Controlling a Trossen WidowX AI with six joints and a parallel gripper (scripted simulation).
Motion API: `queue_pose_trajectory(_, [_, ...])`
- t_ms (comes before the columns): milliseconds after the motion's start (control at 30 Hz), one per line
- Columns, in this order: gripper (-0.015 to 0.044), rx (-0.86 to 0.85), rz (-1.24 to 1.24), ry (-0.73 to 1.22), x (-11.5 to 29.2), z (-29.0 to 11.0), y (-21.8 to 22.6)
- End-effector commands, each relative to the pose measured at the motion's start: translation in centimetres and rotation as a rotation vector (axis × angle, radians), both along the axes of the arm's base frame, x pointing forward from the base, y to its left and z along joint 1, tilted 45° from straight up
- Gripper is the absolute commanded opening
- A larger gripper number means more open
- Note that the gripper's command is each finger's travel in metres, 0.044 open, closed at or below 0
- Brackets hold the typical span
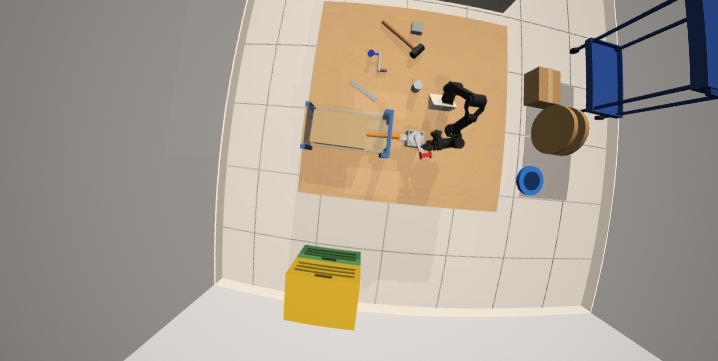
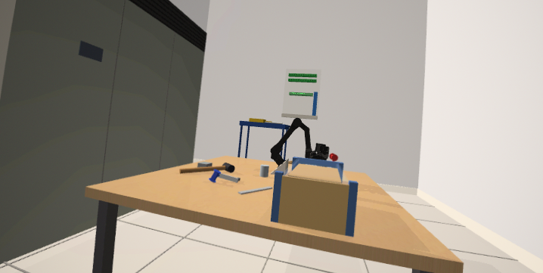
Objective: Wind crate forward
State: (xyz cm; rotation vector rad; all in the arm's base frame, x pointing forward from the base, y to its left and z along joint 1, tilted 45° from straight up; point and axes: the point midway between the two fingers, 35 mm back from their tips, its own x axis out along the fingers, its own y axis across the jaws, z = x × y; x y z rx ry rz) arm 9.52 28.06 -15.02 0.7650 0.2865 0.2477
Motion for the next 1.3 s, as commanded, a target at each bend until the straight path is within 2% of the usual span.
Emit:
queue_pose_trajectory(0, [0.0240,0.014,0.002,0.004,-0.1,0.0,0.3])
queue_pose_trajectory(1000, [0.0240,0.002,0.000,0.000,0.0,0.0,0.0])
queue_pose_trajectory(1267, [0.0240,-0.009,0.062,0.077,-3.5,-1.8,0.1])
